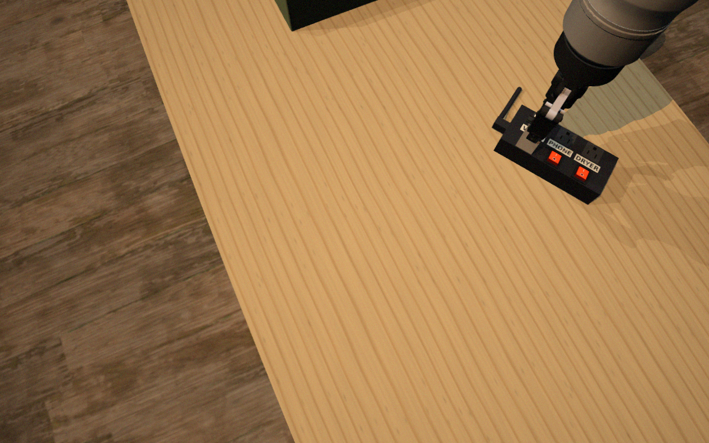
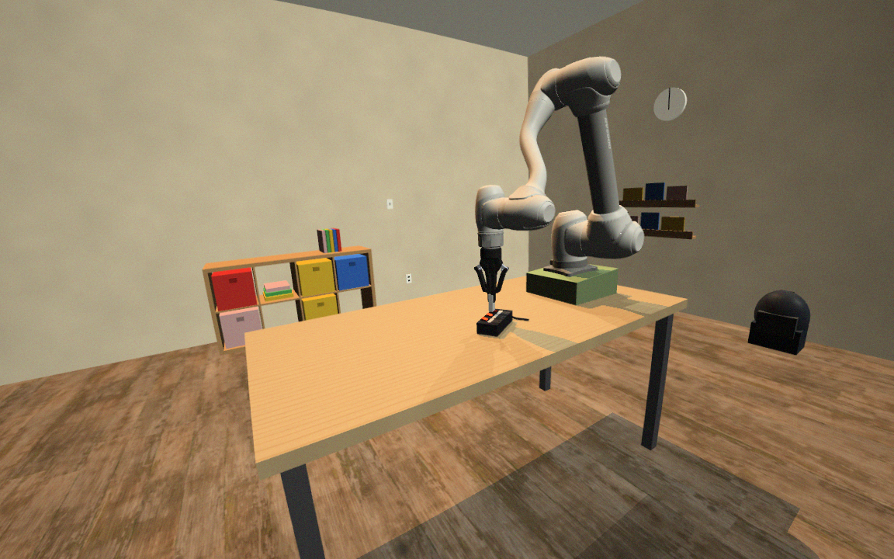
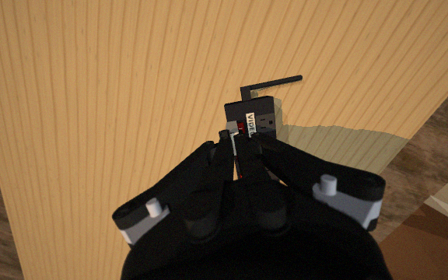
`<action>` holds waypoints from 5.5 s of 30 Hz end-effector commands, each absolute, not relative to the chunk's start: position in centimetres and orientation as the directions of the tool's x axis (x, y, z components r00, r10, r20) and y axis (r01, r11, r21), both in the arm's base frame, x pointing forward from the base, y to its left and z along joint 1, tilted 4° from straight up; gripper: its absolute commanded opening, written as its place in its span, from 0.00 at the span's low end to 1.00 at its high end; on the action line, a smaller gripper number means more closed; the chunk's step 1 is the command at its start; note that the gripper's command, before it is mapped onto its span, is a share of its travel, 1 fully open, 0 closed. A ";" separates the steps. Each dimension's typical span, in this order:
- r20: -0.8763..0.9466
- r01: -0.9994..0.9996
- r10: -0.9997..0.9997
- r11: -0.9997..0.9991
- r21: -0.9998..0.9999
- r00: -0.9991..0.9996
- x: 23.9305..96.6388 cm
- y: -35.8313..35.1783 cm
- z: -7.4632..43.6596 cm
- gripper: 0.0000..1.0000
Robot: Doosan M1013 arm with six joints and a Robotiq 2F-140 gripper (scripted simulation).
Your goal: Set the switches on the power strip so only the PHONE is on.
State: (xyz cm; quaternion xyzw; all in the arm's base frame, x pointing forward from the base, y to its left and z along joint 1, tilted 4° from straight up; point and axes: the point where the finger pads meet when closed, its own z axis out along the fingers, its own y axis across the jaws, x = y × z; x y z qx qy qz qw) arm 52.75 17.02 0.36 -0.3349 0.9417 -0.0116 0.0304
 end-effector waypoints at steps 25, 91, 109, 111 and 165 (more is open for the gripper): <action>-0.049 -0.630 -0.631 0.775 -0.042 -0.774 52.5 17.0 4.3 0.00; -0.049 -0.630 -0.631 0.775 -0.042 -0.774 59.5 22.8 6.1 0.00; -0.049 -0.630 -0.631 0.775 -0.042 -0.774 59.5 22.8 5.4 0.00; -0.049 -0.630 -0.631 0.775 -0.042 -0.774 59.6 22.8 5.2 0.00; -0.049 -0.630 -0.631 0.775 -0.042 -0.774 59.8 22.8 1.7 0.00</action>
